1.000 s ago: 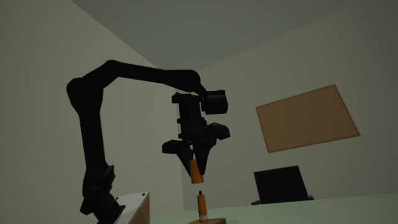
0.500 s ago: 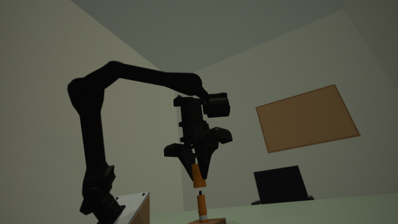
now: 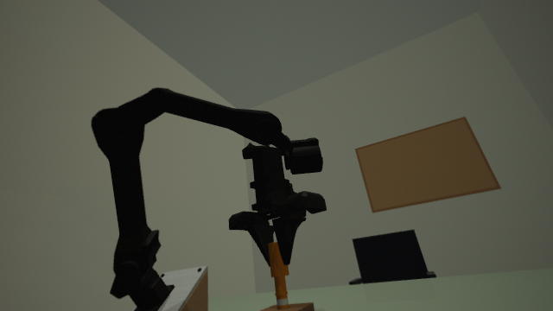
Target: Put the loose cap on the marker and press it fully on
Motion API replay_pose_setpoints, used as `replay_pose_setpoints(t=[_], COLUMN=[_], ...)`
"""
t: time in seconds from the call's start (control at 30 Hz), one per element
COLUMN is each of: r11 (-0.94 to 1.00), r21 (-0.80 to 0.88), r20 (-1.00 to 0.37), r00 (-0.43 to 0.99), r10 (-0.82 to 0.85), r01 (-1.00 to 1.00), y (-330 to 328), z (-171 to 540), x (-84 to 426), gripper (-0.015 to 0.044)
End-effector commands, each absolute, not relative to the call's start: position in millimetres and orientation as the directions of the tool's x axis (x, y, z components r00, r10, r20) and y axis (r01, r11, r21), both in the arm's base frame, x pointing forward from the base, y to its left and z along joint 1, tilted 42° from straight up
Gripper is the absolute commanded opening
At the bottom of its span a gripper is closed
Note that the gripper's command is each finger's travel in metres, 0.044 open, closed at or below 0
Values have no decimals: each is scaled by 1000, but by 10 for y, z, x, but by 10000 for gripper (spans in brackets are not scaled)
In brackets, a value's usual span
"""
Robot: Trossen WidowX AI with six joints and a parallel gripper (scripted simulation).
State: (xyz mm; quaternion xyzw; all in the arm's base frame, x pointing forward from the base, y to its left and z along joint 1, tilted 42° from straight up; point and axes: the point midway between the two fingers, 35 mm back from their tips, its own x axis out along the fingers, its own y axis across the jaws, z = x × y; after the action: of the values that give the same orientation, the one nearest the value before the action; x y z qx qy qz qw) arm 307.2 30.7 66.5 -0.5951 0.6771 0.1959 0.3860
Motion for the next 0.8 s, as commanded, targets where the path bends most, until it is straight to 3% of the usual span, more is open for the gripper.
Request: replay_pose_setpoints(t=[0.0,0.53,0.77], r11=[209,209,215], r21=[-195,-196,-193], r20=[-753,-752,-754], r00=[10,10,4], r10=[-658,-659,-657], r01=[-958,-958,-957], y=[261,137,142], z=[617,485,487], x=[3073,3063,3060], gripper=[0,0,184])
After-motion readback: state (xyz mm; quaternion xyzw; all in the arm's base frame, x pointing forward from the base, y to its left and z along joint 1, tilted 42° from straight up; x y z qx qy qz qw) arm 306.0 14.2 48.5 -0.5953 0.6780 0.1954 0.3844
